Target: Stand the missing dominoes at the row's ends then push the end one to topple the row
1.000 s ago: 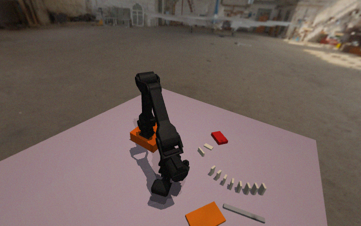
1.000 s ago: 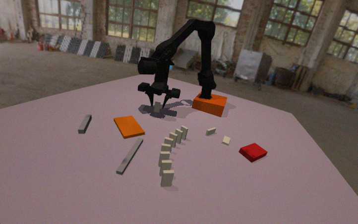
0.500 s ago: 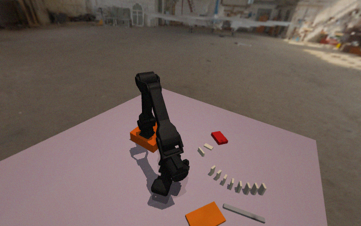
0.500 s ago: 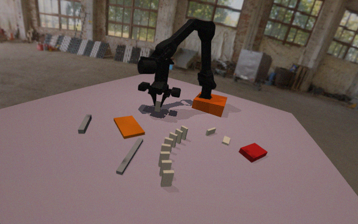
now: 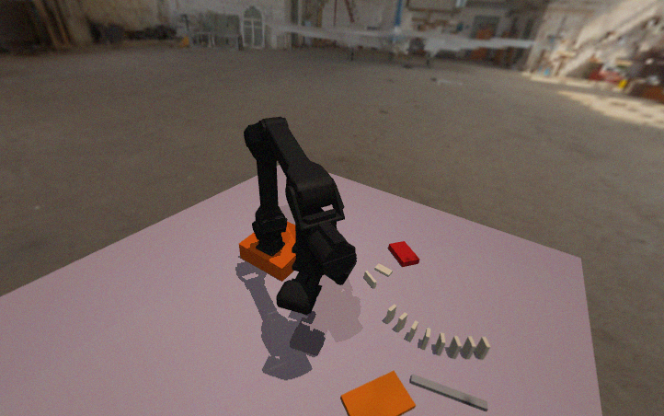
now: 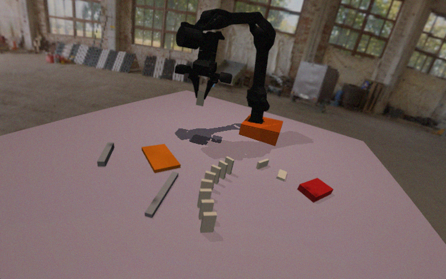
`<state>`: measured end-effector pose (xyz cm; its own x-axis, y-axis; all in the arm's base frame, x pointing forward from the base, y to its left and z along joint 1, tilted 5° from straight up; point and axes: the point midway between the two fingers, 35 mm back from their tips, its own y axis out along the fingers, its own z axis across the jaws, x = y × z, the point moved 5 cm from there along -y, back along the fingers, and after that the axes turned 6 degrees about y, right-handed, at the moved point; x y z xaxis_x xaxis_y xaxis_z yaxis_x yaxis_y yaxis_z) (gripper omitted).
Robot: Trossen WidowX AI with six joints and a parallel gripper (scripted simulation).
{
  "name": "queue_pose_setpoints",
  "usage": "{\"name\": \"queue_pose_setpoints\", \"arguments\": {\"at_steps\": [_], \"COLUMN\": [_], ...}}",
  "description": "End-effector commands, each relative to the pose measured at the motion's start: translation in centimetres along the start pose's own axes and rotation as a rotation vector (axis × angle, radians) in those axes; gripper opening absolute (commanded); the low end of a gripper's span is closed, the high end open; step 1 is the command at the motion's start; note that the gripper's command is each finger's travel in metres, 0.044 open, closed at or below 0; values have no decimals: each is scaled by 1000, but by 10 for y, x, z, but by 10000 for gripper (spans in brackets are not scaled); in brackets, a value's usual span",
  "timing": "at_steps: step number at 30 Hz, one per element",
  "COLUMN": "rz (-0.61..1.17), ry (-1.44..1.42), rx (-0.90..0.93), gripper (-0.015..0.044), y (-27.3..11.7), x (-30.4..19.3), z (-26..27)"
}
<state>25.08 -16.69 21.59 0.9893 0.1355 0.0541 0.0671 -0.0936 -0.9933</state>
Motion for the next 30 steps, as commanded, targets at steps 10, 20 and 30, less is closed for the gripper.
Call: {"name": "queue_pose_setpoints", "arguments": {"at_steps": [10, 20, 30], "rz": [7, 9, 8], "ry": [413, 529, 529], "rx": [14, 16, 16], "gripper": [107, 107, 107], "y": [0, 0, 29], "x": [110, 129, 134], "z": [122, 168, 168]}}
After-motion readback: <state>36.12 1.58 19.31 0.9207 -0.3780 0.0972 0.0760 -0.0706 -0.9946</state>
